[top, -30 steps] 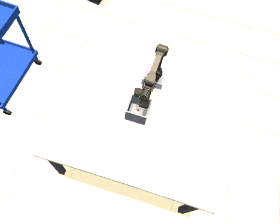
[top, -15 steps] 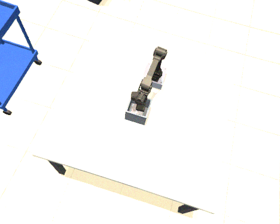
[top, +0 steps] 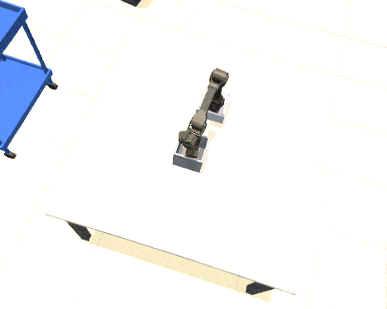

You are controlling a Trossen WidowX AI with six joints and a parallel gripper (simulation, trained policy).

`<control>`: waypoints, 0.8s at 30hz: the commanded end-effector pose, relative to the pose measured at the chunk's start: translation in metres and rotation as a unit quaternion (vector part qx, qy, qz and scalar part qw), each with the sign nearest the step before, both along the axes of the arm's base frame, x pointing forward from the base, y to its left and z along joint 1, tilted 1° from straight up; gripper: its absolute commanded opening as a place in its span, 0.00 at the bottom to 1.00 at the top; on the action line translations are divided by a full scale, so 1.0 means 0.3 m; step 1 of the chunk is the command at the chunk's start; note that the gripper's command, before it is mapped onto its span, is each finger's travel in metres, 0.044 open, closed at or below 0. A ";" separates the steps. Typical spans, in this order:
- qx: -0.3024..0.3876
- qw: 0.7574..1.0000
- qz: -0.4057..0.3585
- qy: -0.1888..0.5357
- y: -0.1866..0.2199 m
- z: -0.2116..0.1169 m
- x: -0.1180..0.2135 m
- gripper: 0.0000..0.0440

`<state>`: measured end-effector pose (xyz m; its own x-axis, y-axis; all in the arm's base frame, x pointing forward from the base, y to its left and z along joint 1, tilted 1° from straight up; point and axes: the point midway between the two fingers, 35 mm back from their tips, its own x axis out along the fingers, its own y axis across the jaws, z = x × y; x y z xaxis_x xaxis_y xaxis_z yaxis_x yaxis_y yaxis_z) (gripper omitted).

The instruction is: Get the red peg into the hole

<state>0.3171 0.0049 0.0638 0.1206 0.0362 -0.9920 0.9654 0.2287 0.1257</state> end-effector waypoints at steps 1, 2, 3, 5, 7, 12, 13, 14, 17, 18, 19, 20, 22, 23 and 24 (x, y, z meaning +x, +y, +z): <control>0.001 1.000 0.008 0.004 0.000 -0.030 0.005 0.00; -0.001 1.000 0.010 0.005 -0.001 -0.036 0.006 0.00; -0.002 1.000 0.011 0.006 -0.003 -0.041 0.007 0.00; -0.005 1.000 0.013 0.009 -0.007 -0.049 0.010 0.02; -0.007 1.000 0.016 0.015 -0.009 -0.058 0.009 0.09; -0.007 0.999 0.023 0.025 -0.009 -0.074 0.010 0.27; -0.004 0.999 0.024 0.028 -0.007 -0.075 0.009 0.27; 0.000 0.999 0.024 0.031 -0.003 -0.076 0.007 0.27; 0.006 0.999 0.024 0.037 -0.010 -0.064 0.013 0.27; 0.010 0.999 0.024 0.039 -0.011 -0.059 0.016 0.29; 0.015 0.999 0.023 0.040 -0.012 -0.054 0.019 0.33; 0.021 0.999 0.021 0.041 -0.012 -0.047 0.022 0.34; 0.034 0.998 0.018 0.043 -0.012 -0.032 0.027 0.37; 0.040 0.998 0.017 0.044 -0.013 -0.026 0.029 0.39; 0.045 0.998 0.015 0.046 -0.013 -0.020 0.030 0.40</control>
